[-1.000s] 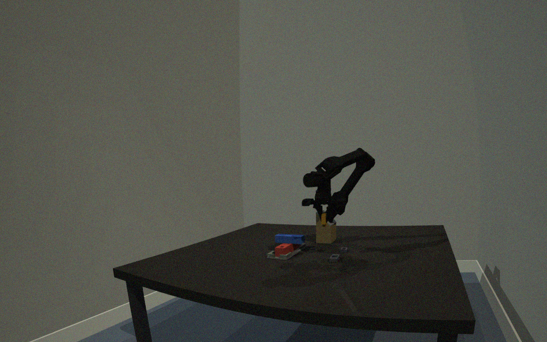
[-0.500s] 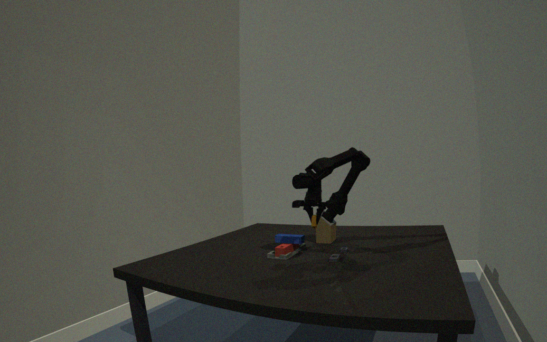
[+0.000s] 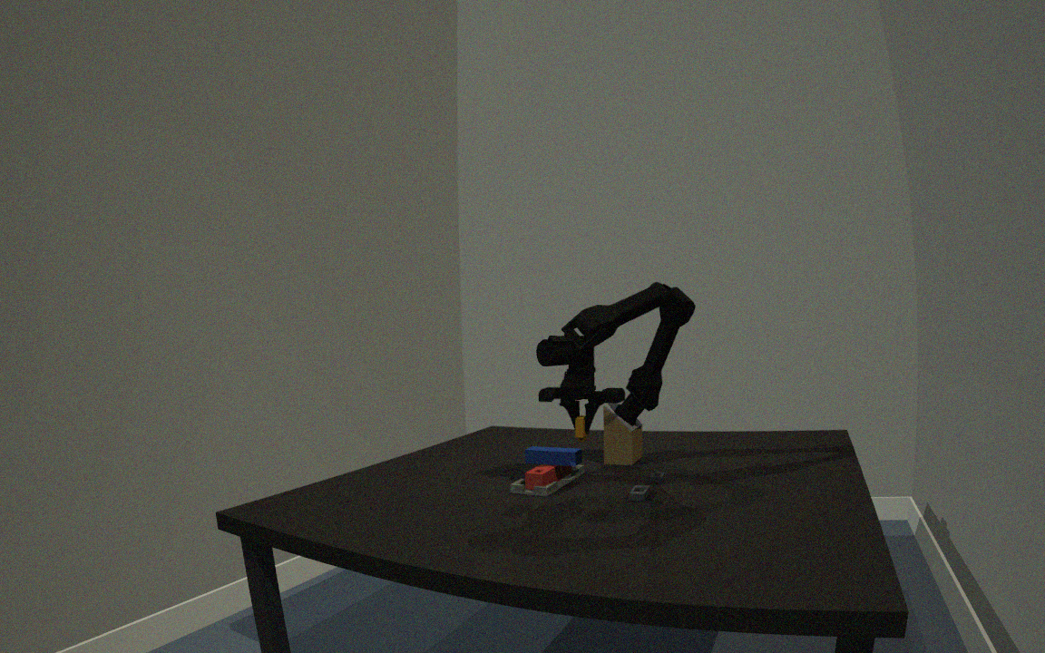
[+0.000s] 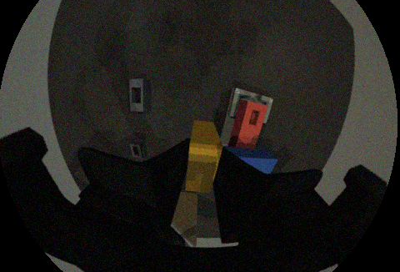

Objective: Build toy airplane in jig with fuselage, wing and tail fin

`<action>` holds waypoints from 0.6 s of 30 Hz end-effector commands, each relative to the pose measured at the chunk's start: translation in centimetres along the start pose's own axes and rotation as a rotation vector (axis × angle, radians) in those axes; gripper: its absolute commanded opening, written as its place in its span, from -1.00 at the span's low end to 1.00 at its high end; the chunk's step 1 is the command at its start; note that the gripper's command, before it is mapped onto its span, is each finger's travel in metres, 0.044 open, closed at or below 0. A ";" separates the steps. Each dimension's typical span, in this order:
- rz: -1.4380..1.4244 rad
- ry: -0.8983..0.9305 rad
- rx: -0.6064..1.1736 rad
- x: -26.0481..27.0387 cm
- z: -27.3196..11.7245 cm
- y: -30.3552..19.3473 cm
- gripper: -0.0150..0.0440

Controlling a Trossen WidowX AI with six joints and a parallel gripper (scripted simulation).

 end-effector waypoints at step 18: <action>0.021 0.000 0.011 -6.6 2.2 0.3 -0.49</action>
Point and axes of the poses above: the point midway between the two fingers, 35 mm back from their tips, its own z axis out along the fingers, its own x axis across the jaws, y = z × x, the point moved 2 cm from there along -z, back along the fingers, and after that the axes turned 9 degrees about -z, right-handed, at the moved point
